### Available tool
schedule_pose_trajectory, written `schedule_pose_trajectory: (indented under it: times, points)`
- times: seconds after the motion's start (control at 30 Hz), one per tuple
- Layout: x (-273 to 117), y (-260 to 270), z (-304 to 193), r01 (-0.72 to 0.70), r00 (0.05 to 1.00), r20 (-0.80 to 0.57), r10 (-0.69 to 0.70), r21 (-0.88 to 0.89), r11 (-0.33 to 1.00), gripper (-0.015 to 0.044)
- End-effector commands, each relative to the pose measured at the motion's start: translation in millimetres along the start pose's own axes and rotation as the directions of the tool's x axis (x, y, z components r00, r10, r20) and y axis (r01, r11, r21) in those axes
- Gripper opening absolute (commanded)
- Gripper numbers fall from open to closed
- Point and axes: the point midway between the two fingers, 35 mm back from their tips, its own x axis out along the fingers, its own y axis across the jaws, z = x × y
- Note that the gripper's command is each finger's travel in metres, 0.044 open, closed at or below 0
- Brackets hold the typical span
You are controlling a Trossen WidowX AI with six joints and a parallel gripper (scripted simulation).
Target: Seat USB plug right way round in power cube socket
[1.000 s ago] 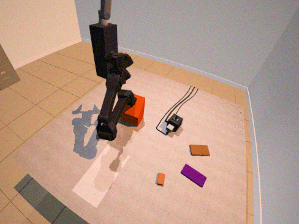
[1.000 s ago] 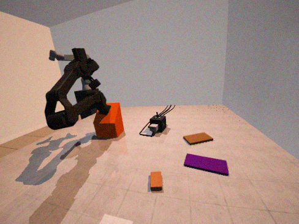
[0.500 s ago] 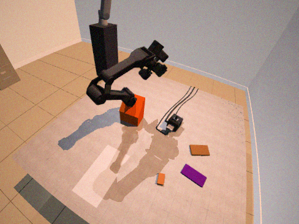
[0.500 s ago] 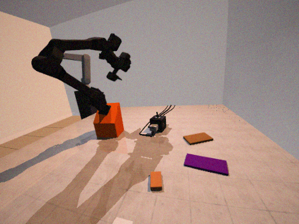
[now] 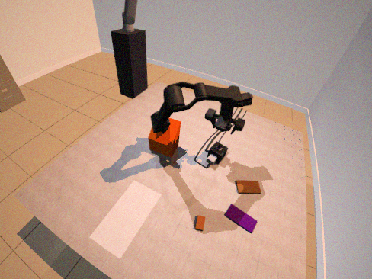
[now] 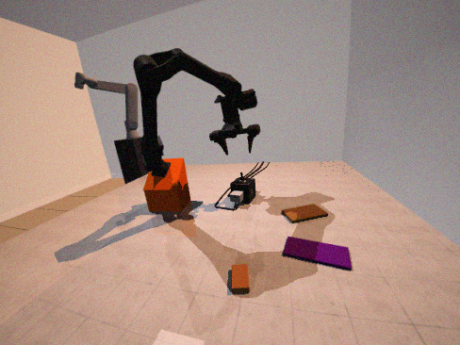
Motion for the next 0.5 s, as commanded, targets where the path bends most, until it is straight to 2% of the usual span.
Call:
schedule_pose_trajectory:
  times: [0.0, 0.47]
  points:
    - [39.5, 17.0, 24.5, 0.041, 0.988, 0.143, -0.062, 0.144, 0.989, 0.044]
    - [47.4, 13.3, 30.5, 0.043, 0.986, 0.151, -0.066, 0.152, 0.987, 0.044]
